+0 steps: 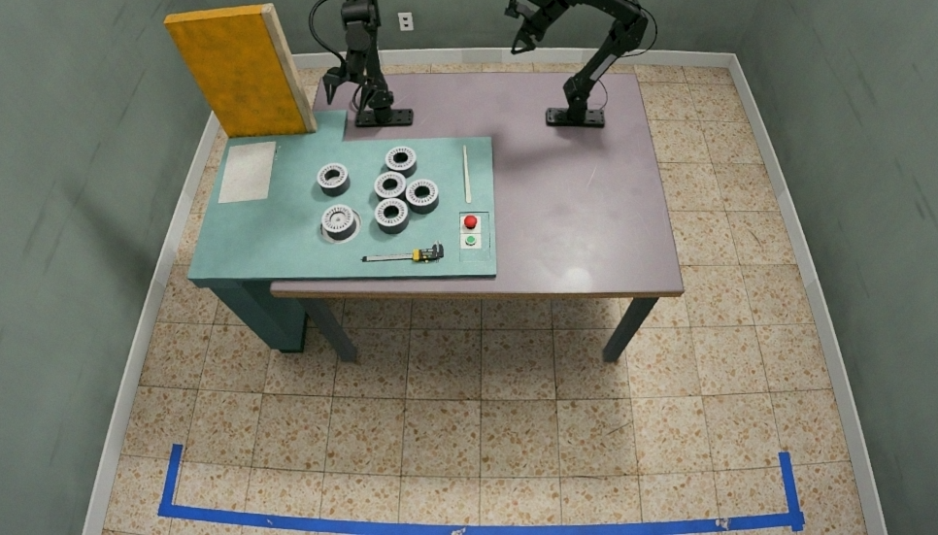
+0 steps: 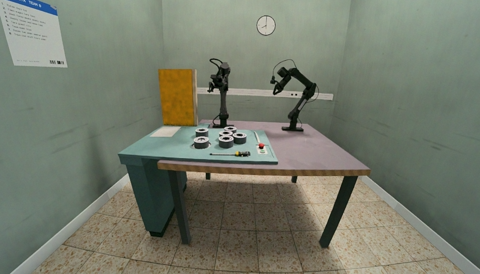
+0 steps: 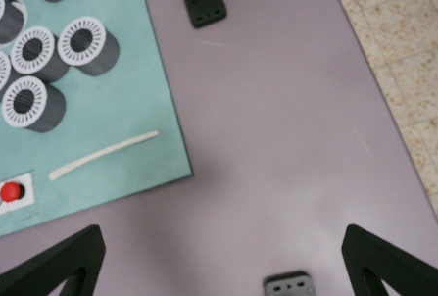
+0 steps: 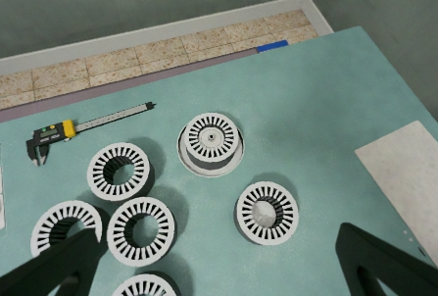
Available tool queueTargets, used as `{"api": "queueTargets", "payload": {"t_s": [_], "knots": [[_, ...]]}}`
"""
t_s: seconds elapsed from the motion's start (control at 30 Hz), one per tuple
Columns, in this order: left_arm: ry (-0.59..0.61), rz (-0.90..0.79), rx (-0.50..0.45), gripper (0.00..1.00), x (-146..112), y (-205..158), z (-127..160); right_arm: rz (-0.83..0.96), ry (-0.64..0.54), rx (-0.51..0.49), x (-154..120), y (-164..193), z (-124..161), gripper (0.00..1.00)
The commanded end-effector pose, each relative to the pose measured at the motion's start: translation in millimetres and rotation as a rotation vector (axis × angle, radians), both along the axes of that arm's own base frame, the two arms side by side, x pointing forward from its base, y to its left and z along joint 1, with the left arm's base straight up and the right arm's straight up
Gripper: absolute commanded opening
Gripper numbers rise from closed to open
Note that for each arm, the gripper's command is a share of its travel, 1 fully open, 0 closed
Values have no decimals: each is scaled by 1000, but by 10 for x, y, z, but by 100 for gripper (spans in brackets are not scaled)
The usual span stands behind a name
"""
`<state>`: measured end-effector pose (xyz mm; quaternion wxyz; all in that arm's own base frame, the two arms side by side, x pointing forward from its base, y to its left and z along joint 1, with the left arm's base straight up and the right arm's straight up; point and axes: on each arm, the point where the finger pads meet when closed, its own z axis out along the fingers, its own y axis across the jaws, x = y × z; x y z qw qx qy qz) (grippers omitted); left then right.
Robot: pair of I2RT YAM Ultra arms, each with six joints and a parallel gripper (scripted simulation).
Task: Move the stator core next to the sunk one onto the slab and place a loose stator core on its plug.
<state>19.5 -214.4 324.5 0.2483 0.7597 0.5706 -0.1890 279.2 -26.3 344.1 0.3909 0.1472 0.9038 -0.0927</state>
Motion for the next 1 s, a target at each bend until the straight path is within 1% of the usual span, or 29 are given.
{"api": "queueTargets", "payload": {"t_s": [0.0,0.57,0.6,0.93,0.97], "knots": [[-2,0,-19,100,-1,-6,45,-2,-16,2,2,-3,44,100],[1,-1,-26,100,-10,8,66,-6,-15,-2,-23,-16,53,100],[1,-1,-26,100,-10,8,66,-6,-15,-2,-23,-16,53,37],[1,-1,-26,100,-10,8,66,-6,-15,-2,-23,-16,53,37],[-6,53,-23,100,132,-199,-22,-20,54,23,91,0,-194,37]]}}
